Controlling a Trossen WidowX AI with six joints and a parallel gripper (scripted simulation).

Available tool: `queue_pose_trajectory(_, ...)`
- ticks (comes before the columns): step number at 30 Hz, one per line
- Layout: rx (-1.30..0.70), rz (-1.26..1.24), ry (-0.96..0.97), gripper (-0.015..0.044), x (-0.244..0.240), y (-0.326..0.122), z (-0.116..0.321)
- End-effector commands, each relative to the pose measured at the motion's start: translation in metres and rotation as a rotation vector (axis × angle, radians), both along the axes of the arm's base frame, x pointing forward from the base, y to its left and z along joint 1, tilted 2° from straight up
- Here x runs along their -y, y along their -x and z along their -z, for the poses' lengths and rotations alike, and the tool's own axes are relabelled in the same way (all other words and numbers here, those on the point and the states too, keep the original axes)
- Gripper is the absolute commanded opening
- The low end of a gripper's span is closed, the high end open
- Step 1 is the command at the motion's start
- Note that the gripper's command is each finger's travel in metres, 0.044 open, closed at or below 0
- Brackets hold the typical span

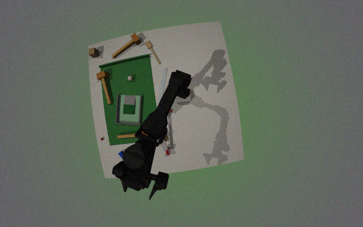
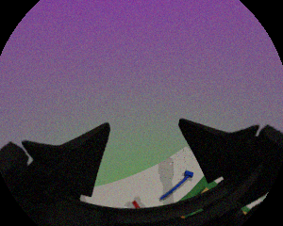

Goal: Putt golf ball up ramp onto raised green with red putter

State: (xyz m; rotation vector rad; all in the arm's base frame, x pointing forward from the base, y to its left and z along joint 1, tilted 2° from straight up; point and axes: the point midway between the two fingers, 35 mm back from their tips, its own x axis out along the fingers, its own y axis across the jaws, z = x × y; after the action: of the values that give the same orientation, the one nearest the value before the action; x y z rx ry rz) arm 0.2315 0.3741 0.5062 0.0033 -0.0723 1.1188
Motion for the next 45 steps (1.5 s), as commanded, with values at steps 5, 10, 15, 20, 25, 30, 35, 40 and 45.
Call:
queue_pose_trajectory(5,-0.020,0.037,0.472,0.0440,0.000,-0.034,0.130)
queue_pose_trajectory(10,-0.056,0.029,0.728,0.0440,0.017,-0.044,0.197)
queue_pose_trajectory(15,-0.113,-0.026,1.039,0.0440,0.051,-0.046,0.270)
queue_pose_trajectory(20,-0.193,-0.155,1.360,0.0440,0.100,-0.033,0.335)
queue_pose_trajectory(25,-0.281,-0.331,1.613,0.0440,0.149,-0.012,0.375)
queue_pose_trajectory(30,-0.285,-0.339,1.622,0.0440,0.158,-0.007,0.376)
queue_pose_trajectory(35,-0.285,-0.339,1.622,0.0440,0.158,-0.007,0.377)
queue_pose_trajectory(40,-0.285,-0.339,1.622,0.0440,0.158,-0.009,0.394)
queue_pose_trajectory(45,-0.285,-0.339,1.622,0.0440,0.159,-0.009,0.400)
